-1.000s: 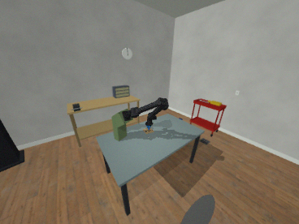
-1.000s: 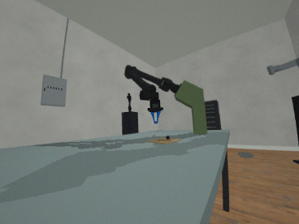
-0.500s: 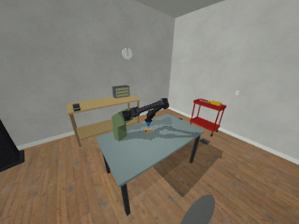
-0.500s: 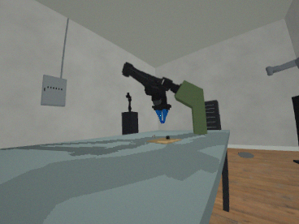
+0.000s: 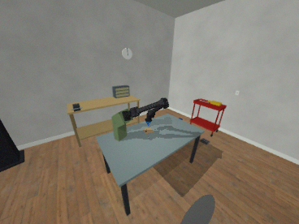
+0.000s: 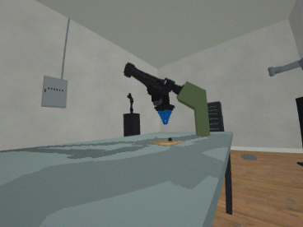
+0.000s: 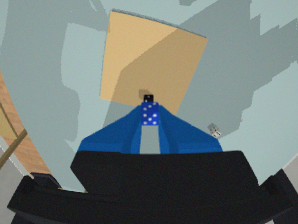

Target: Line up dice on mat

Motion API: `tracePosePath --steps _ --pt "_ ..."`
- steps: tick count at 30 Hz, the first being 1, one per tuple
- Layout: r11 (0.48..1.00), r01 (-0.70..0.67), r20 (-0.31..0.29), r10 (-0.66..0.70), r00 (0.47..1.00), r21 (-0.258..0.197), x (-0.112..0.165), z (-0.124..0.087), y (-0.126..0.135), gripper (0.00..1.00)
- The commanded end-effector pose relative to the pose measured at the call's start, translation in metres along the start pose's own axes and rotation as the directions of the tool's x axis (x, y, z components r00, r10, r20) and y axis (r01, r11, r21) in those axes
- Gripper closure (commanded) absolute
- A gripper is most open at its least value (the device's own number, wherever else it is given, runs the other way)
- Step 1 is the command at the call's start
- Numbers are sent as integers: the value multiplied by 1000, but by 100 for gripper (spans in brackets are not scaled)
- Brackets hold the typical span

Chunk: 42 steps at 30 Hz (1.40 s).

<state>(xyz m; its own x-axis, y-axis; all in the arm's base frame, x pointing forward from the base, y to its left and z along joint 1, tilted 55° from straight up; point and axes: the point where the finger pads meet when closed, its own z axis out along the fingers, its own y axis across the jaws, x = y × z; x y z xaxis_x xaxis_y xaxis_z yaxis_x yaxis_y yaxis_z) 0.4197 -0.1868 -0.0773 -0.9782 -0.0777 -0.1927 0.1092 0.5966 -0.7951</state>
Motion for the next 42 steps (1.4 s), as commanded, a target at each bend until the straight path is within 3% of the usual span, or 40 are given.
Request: tracePosePath --steps 1,11,24,34,42 --pt "1000 -26 -7 26 1000 2 0 3 -5 89" --pt "1000 -10 -4 10 1000 -1 -1 21 -1 89" --pt "1000 -8 -4 8 1000 0 -1 80 0 89" --pt "1000 -8 -5 8 1000 1 0 99 0 89" --pt "1000 -21 6 21 1000 8 -7 97 -8 89"
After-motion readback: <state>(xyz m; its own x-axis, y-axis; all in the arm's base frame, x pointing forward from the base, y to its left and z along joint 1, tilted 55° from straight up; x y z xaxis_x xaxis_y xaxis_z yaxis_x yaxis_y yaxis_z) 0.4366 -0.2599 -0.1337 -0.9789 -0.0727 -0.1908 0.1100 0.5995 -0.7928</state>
